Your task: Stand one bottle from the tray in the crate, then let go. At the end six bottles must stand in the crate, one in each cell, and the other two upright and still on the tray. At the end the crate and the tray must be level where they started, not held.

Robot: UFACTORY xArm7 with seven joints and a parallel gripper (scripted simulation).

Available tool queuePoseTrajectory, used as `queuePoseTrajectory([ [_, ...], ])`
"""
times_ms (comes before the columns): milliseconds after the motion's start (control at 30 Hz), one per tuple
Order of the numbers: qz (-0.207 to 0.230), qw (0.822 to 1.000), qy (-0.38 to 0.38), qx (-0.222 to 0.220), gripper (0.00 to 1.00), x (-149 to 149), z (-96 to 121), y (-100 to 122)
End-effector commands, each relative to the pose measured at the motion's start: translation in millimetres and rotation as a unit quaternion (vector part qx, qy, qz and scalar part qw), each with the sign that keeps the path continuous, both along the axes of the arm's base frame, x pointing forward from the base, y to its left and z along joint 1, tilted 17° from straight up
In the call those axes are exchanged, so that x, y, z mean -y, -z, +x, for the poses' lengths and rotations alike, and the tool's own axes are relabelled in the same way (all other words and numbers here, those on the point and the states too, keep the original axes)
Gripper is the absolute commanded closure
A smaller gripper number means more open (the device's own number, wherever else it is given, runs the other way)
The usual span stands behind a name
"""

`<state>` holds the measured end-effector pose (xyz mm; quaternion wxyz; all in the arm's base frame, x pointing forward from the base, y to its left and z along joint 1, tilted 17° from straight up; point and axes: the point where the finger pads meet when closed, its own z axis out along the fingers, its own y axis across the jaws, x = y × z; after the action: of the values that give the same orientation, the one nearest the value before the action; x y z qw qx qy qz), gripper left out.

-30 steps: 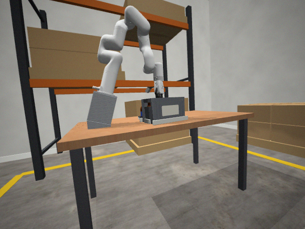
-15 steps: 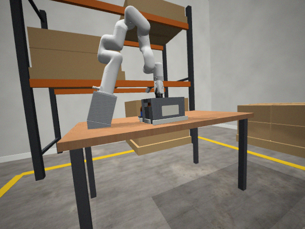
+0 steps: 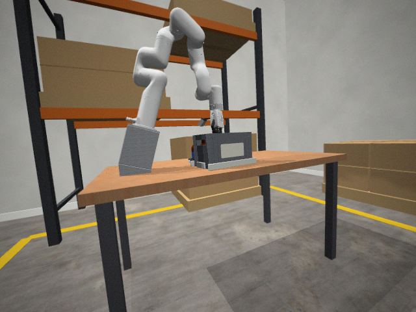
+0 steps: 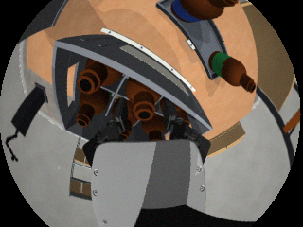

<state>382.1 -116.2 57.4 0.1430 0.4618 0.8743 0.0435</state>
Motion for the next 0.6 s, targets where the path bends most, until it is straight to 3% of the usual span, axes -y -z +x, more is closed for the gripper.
queuePoseTrajectory([
  [0, 0.0, 1.0, 0.0, 0.001, 0.35, 0.1, 0.6, -1.3],
  [567, 0.0, 1.0, 0.0, 0.001, 0.35, -0.3, -2.1, -10.1],
])
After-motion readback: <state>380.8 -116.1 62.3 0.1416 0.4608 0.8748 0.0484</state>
